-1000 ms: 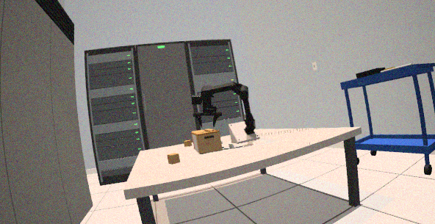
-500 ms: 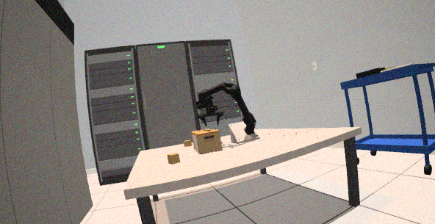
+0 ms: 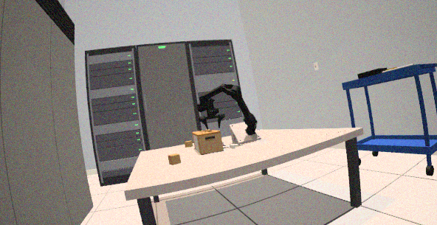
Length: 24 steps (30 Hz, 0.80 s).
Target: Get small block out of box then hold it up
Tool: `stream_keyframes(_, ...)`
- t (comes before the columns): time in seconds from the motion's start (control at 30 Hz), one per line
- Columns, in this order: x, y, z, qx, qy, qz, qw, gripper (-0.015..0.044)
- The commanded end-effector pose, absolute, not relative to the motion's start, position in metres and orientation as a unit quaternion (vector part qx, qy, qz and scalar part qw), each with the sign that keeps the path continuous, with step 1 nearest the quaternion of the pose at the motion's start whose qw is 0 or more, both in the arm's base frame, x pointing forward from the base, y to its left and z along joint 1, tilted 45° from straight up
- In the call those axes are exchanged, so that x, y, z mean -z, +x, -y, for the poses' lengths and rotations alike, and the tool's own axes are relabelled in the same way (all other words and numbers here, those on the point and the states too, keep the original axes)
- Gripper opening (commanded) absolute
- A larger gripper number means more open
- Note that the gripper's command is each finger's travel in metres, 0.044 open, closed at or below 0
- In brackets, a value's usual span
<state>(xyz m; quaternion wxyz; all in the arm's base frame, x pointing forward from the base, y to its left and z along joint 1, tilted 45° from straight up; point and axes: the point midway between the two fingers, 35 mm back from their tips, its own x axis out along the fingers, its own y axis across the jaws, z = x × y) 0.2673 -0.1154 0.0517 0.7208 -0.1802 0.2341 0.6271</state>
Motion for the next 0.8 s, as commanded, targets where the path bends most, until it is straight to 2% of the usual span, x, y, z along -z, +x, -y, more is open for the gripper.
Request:
stream_keyframes(0.0,-0.045,0.268,0.109,-0.628,-0.176,-0.234,0.721,0.0400)
stream_keyframes(0.77,-0.019,0.271,0.084,-0.635,-0.173,-0.235,0.716,0.0400)
